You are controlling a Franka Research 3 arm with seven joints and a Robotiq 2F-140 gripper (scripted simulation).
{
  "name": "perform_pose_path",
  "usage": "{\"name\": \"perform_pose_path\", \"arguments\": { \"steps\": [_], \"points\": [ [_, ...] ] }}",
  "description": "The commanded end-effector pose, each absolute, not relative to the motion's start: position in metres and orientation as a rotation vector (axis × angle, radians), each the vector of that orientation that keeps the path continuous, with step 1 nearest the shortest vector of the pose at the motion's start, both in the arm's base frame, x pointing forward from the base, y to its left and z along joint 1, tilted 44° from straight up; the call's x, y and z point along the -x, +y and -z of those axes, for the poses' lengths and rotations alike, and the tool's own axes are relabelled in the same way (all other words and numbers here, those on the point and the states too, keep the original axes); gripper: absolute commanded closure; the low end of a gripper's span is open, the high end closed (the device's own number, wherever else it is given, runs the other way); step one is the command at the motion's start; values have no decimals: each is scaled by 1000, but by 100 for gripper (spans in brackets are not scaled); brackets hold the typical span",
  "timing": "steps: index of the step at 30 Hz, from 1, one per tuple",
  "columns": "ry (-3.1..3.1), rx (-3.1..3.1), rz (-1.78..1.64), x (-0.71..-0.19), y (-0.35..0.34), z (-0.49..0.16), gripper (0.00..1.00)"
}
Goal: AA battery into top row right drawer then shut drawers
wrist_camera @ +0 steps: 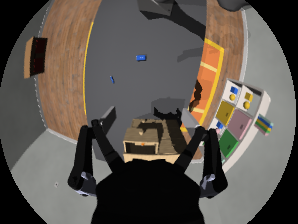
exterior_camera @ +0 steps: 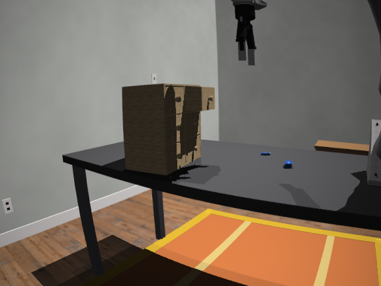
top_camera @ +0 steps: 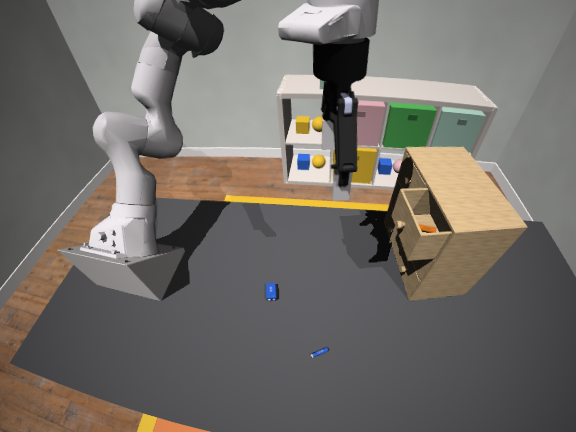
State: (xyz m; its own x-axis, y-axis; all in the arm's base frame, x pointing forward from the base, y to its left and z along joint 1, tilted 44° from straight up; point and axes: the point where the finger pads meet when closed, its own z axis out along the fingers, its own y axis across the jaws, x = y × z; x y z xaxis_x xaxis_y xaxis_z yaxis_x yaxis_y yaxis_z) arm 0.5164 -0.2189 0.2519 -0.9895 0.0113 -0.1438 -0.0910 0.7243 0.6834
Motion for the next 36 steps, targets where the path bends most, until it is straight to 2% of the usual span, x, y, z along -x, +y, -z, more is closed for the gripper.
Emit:
{"name": "perform_pose_path", "arguments": {
  "steps": [1,20,22,26,36],
  "points": [
    [2795,66,-1118,-516,-218,-251,0],
    [2788,64,-1116,-516,-219,-252,0],
    [2790,64,-1115,-503,-222,-246,0],
    [2794,65,-1118,-444,-229,-220,0],
    [2794,67,-1120,-429,-229,-214,0]
  ]
}}
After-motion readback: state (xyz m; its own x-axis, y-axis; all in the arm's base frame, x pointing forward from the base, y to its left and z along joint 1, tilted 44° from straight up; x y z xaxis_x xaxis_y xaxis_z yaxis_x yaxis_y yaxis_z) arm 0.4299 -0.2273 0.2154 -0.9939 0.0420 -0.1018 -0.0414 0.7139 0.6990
